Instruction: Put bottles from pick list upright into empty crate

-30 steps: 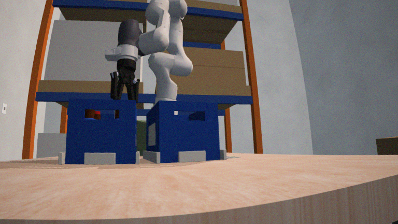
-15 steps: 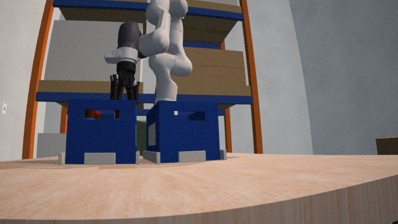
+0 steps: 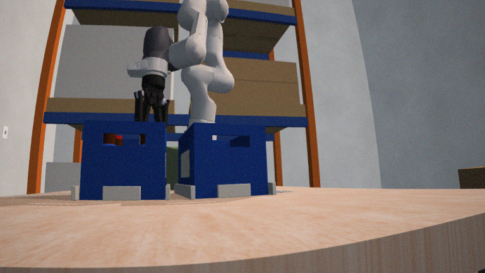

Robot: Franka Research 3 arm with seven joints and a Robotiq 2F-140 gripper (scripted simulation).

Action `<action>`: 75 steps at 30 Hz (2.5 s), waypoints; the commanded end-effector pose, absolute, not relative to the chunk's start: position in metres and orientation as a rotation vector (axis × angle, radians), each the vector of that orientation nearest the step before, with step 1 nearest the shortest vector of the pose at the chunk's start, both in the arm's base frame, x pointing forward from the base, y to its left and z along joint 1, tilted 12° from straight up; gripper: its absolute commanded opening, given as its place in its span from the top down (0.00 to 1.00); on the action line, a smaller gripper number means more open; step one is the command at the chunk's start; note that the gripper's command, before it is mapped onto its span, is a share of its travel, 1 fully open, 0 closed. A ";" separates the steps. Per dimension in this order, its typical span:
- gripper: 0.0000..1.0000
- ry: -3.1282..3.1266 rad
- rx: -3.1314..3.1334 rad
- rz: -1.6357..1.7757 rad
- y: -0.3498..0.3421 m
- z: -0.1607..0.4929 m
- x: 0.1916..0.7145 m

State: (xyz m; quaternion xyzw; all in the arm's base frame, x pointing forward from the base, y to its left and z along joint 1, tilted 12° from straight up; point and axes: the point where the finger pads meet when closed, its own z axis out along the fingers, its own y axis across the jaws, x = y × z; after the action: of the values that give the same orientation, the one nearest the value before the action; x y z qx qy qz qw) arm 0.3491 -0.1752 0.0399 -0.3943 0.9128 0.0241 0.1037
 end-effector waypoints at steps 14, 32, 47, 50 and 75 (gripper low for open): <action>1.00 2.688 -1.168 0.067 -0.177 0.042 0.350; 1.00 2.688 -1.168 0.067 -0.177 0.042 0.350; 1.00 2.688 -1.168 0.067 -0.177 0.047 0.349; 1.00 2.688 -1.168 0.067 -0.178 0.052 0.348; 1.00 2.688 -1.168 0.067 -0.182 0.086 0.342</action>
State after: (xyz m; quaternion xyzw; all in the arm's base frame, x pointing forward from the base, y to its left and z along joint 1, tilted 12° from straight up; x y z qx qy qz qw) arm 0.3426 -0.1821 0.0816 -0.4053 0.9076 0.0207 0.1074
